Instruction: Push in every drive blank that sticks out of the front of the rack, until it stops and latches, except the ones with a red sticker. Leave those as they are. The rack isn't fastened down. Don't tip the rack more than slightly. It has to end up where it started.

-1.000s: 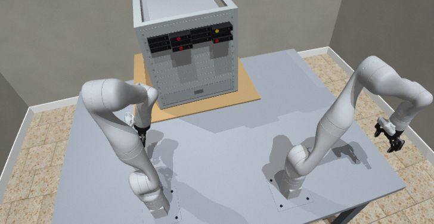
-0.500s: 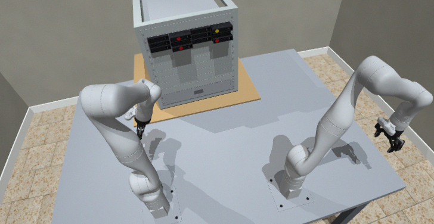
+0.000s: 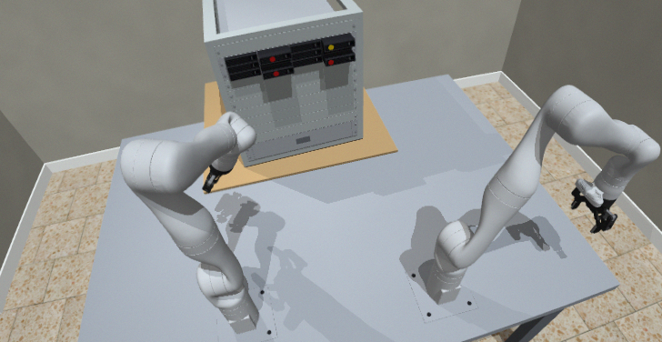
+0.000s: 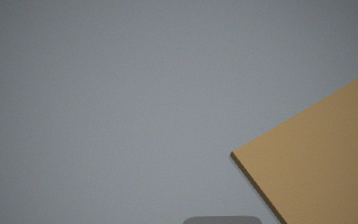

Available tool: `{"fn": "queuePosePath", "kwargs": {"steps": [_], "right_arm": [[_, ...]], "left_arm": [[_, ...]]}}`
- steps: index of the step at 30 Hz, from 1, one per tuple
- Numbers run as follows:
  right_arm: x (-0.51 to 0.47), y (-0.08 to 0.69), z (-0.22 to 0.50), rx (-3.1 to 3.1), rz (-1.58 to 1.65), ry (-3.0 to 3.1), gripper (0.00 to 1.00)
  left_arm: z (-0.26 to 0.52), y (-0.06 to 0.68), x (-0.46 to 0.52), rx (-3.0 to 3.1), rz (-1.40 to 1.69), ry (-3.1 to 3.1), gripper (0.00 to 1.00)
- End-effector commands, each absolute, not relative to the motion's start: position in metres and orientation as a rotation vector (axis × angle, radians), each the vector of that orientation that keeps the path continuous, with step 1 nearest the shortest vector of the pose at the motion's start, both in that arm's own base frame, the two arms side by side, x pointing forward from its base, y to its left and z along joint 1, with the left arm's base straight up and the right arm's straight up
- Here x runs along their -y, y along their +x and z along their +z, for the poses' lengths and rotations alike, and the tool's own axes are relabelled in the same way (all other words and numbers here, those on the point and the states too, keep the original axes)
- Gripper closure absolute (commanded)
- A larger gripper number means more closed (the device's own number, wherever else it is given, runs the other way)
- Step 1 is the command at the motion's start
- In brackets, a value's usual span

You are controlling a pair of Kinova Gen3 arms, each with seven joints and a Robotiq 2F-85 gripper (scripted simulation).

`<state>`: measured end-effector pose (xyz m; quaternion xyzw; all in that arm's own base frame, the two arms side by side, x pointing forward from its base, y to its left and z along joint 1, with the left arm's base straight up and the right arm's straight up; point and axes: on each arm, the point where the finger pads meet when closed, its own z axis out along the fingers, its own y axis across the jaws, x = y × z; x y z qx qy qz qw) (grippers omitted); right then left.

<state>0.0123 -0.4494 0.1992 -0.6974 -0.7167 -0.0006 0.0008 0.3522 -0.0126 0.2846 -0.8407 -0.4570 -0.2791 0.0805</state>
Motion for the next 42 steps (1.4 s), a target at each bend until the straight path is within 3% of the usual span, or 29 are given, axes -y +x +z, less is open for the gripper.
{"fn": "queuePosePath", "kwargs": {"steps": [1, 25, 42], "right_arm": [[0.45, 0.012, 0.2, 2.252, 0.0, -2.191, 0.002], [0.45, 0.012, 0.2, 2.252, 0.0, -2.191, 0.002], [0.45, 0.012, 0.2, 2.252, 0.0, -2.191, 0.002]], "left_arm": [[0.298, 0.36, 0.018, 1.263, -0.89, -2.543, 0.002], [0.422, 0.408, 0.103, 0.237, -1.312, -2.446, 0.002], [0.485, 0.412, 0.193, -0.388, -1.406, -2.096, 0.002]]}}
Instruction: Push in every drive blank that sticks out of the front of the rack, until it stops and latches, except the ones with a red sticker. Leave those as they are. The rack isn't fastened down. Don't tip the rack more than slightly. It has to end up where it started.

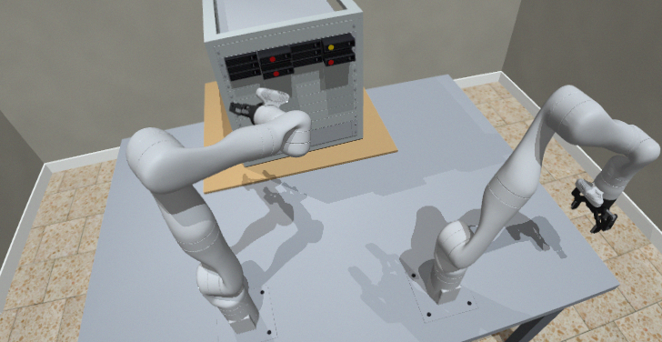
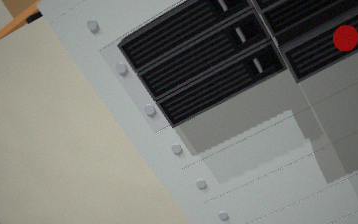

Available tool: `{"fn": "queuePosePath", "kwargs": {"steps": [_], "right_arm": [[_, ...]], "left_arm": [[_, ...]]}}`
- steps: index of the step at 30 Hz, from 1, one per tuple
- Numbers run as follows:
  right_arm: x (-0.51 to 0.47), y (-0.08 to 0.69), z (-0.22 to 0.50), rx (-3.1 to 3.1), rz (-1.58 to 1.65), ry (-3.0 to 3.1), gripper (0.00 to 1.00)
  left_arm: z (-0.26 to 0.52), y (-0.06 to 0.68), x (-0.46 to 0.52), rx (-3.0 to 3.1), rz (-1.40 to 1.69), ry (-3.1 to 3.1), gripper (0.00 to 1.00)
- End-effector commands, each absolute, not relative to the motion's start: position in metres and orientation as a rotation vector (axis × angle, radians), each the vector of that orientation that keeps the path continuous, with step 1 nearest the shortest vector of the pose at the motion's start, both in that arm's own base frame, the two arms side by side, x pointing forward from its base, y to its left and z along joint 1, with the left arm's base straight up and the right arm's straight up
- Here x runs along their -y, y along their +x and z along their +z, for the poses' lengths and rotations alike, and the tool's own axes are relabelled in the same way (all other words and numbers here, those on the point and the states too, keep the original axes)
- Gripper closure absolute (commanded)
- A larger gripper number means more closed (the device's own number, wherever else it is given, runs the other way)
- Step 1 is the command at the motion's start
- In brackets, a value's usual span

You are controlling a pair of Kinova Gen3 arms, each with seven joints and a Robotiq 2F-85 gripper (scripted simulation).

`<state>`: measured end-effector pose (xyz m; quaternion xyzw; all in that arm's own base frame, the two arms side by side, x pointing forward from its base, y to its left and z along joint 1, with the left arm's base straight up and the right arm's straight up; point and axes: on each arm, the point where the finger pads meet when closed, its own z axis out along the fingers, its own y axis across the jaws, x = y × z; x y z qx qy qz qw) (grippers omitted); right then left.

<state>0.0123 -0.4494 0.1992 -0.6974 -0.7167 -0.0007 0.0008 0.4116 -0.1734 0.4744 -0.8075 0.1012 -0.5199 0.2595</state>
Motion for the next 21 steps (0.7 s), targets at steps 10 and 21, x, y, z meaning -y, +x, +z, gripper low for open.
{"fn": "queuePosePath", "kwargs": {"steps": [10, 21], "right_arm": [[0.45, 0.012, 0.2, 2.252, 0.0, -2.191, 0.002], [0.45, 0.012, 0.2, 2.252, 0.0, -2.191, 0.002]], "left_arm": [[0.503, 0.408, 0.244, -0.643, -1.394, -1.883, 0.002], [0.51, 0.4, 0.308, -0.901, -1.34, -1.615, 0.002]]}}
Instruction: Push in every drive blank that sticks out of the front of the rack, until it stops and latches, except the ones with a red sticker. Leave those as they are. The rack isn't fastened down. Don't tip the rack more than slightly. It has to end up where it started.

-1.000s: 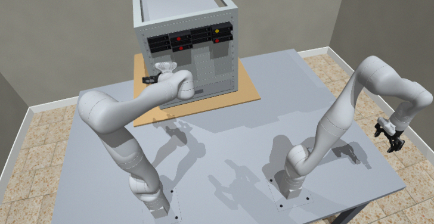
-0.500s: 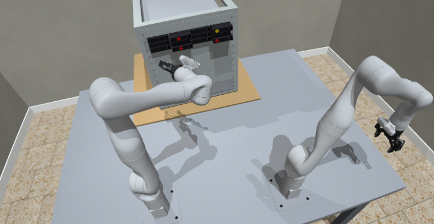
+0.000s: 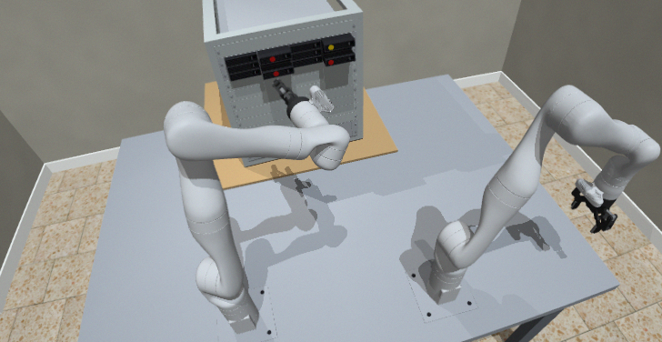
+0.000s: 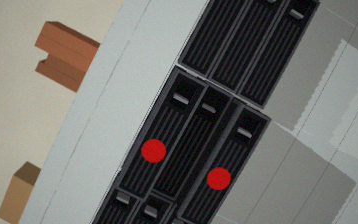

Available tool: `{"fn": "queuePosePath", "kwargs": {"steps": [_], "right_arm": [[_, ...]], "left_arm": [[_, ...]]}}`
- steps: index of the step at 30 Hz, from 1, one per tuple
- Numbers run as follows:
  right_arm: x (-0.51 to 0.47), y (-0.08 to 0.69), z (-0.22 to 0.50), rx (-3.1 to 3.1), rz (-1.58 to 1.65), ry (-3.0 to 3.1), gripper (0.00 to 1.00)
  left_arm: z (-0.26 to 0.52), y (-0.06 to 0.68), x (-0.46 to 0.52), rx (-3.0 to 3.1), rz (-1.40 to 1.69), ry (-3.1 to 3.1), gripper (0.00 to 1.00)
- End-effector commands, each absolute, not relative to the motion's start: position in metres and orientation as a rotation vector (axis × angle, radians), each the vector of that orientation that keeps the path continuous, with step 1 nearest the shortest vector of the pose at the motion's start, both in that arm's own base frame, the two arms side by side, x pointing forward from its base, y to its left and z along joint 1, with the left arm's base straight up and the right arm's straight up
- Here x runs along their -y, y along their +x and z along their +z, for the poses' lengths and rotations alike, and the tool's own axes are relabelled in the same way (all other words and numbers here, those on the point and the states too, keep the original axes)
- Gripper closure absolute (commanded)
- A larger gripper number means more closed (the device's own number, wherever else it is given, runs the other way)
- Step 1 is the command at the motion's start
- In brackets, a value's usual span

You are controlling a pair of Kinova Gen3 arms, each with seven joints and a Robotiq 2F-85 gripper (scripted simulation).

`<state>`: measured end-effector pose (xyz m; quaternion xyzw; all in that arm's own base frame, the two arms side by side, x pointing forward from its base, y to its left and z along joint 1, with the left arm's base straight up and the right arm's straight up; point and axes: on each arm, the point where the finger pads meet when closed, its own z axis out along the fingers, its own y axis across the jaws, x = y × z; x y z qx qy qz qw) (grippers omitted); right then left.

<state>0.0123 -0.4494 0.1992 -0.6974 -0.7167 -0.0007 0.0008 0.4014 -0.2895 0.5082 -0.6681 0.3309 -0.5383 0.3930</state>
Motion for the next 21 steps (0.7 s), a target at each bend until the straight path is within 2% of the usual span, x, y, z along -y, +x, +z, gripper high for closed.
{"fn": "queuePosePath", "kwargs": {"steps": [1, 21], "right_arm": [[0.45, 0.012, 0.2, 2.252, 0.0, -2.191, 0.002], [0.45, 0.012, 0.2, 2.252, 0.0, -2.191, 0.002]], "left_arm": [[0.51, 0.399, 0.313, -0.92, -1.334, -1.594, 0.002], [0.501, 0.389, 0.375, -1.125, -1.251, -1.329, 0.002]]}}
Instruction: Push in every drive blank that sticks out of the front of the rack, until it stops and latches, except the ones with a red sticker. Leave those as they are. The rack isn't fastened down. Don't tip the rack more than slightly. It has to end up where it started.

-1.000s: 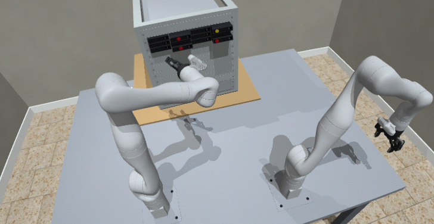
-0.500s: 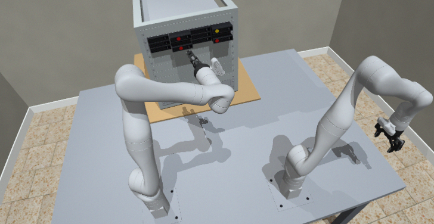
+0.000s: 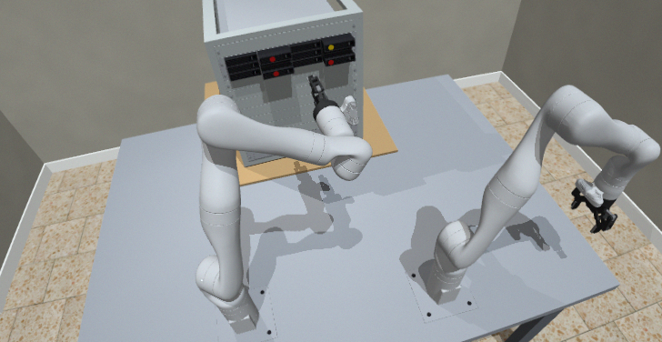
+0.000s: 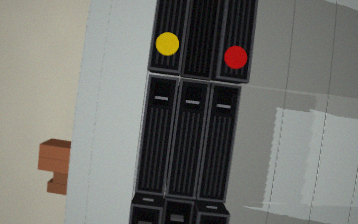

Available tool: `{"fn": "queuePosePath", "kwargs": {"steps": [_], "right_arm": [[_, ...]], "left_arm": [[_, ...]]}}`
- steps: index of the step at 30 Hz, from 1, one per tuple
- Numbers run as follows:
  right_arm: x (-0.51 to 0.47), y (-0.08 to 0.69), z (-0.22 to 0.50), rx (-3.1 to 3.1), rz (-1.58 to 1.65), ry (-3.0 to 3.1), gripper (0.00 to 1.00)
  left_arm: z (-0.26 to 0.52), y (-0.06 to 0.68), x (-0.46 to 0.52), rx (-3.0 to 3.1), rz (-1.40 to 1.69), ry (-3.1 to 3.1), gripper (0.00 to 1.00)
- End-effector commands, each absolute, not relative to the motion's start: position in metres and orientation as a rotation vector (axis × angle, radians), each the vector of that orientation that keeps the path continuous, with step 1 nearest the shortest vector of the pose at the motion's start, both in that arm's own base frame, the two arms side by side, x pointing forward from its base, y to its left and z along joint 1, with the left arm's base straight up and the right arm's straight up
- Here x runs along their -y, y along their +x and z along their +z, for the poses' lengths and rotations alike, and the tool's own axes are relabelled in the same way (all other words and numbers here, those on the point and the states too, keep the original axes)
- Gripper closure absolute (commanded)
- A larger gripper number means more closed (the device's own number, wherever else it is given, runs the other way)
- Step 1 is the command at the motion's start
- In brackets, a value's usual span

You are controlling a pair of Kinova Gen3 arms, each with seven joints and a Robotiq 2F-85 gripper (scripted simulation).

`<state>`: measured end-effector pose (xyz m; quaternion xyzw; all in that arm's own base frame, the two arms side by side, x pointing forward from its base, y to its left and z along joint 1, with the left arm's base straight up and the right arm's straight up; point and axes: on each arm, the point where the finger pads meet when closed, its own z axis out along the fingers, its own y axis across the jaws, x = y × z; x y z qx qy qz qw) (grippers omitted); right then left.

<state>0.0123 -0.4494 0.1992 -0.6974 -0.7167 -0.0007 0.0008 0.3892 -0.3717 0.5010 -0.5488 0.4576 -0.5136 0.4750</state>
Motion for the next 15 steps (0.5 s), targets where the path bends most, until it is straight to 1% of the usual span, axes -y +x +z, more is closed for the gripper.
{"fn": "queuePosePath", "kwargs": {"steps": [1, 15], "right_arm": [[0.45, 0.012, 0.2, 2.252, 0.0, -2.191, 0.002], [0.45, 0.012, 0.2, 2.252, 0.0, -2.191, 0.002]], "left_arm": [[0.501, 0.388, 0.377, -1.133, -1.247, -1.318, 0.002], [0.494, 0.384, 0.399, -1.197, -1.213, -1.225, 0.002]]}}
